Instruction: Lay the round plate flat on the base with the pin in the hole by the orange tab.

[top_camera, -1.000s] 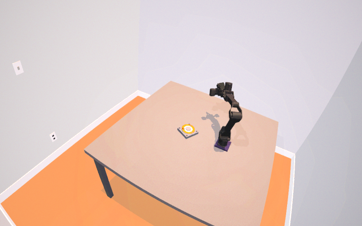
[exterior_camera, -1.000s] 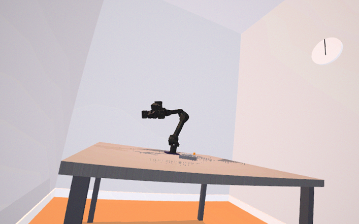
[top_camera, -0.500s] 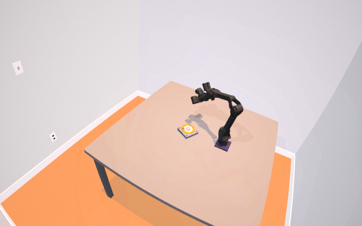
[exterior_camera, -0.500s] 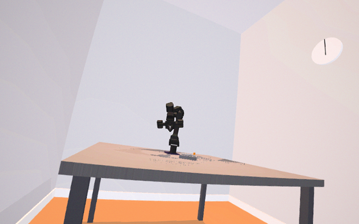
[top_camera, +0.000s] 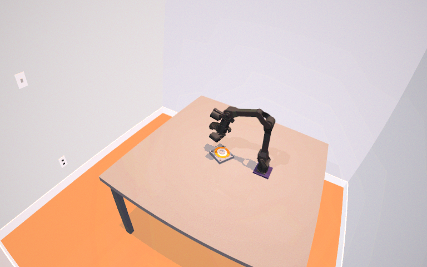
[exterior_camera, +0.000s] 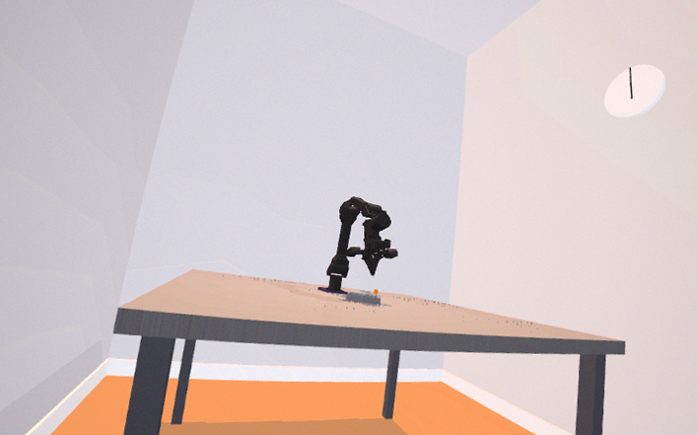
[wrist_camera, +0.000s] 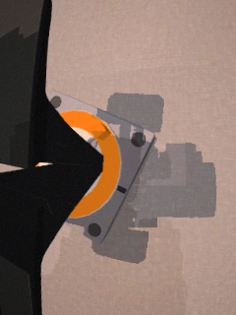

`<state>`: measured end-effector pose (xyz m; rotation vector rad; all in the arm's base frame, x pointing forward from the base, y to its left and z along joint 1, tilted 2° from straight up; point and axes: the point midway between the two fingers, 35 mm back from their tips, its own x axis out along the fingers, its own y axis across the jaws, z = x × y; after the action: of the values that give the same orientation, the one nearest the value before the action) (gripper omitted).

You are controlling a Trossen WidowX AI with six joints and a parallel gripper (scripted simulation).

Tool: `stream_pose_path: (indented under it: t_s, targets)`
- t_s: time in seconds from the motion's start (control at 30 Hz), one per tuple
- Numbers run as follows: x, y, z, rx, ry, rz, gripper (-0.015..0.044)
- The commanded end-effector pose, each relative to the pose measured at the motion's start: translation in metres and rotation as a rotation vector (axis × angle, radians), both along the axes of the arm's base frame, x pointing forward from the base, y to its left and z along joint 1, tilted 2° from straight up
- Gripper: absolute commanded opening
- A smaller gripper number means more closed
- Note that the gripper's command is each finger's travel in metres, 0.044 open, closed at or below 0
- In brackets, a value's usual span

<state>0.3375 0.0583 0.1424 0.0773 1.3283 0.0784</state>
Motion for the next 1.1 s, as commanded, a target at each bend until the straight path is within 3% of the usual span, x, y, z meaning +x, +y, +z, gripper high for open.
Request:
stream_pose_path:
  t_s: [0.0, 0.3, 0.67, 1.07]
  targets:
    - [-0.019, 0.037, -0.008, -0.088, 0.144, 0.098, 0.0]
    - [-0.021, 0.044, -0.012, -0.11, 0.174, 0.122, 0.0]
    - [-0.02, 0.045, -0.056, -0.11, 0.174, 0.122, 0.0]
    - [-0.009, 0.038, -0.056, -0.111, 0.174, 0.122, 0.0]
